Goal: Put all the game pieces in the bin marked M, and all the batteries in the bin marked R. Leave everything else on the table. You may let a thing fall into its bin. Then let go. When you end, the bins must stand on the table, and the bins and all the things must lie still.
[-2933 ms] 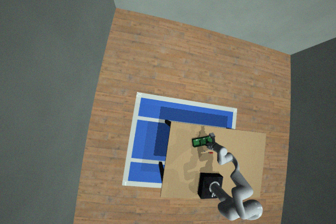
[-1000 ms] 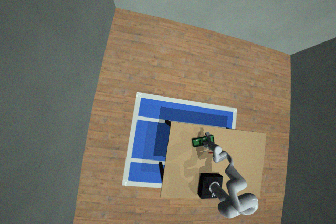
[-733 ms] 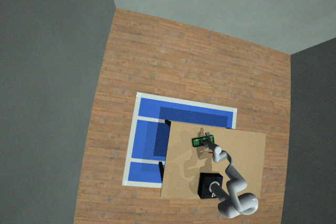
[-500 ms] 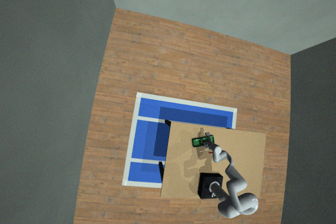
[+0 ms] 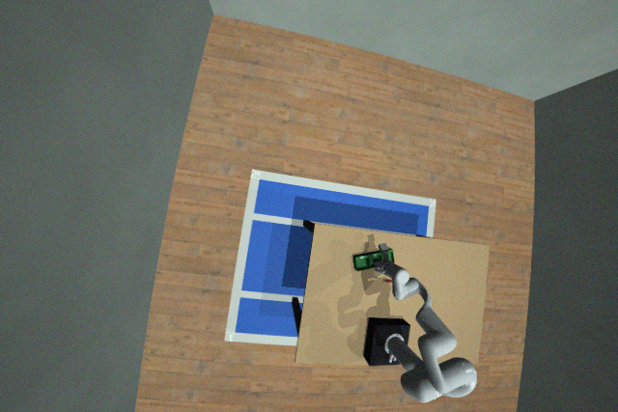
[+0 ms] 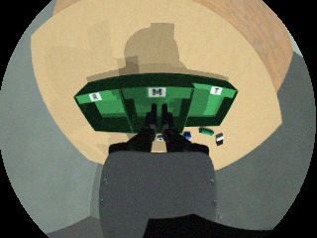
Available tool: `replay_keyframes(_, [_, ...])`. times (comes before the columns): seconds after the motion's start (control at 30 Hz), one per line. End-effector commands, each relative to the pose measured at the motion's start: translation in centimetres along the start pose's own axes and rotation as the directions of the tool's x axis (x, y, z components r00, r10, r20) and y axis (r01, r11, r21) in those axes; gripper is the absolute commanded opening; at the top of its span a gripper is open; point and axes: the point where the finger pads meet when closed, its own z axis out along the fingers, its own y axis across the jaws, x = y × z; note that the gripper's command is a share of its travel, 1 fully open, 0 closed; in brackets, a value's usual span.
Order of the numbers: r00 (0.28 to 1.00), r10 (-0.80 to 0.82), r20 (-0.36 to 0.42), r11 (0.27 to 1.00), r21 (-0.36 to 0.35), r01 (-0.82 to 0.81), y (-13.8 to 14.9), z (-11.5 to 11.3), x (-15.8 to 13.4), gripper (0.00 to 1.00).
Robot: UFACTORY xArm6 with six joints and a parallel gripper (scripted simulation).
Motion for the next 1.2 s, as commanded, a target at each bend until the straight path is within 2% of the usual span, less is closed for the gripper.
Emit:
replay_keyframes(0.0, [1.000, 0.000, -0.004, 1.000, 0.000, 0.000, 0.0, -0.5, 0.2, 0.07])
replay_keyframes(0.33, [1.000, 0.000, -0.004, 1.000, 0.000, 0.000, 0.0, -1.6, 0.2, 0.07])
replay_keyframes(0.6, [1.000, 0.000, -0.004, 1.000, 0.000, 0.000, 0.0, -4.8, 0.2, 0.07])
replay_keyframes(0.7, [1.000, 0.000, -0.004, 1.000, 0.000, 0.000, 0.0, -4.8, 0.2, 0.07])
replay_keyframes(1.17, [1.000, 0.000, -0.004, 1.000, 0.001, 0.000, -7.0, -4.8, 0.0, 0.07])
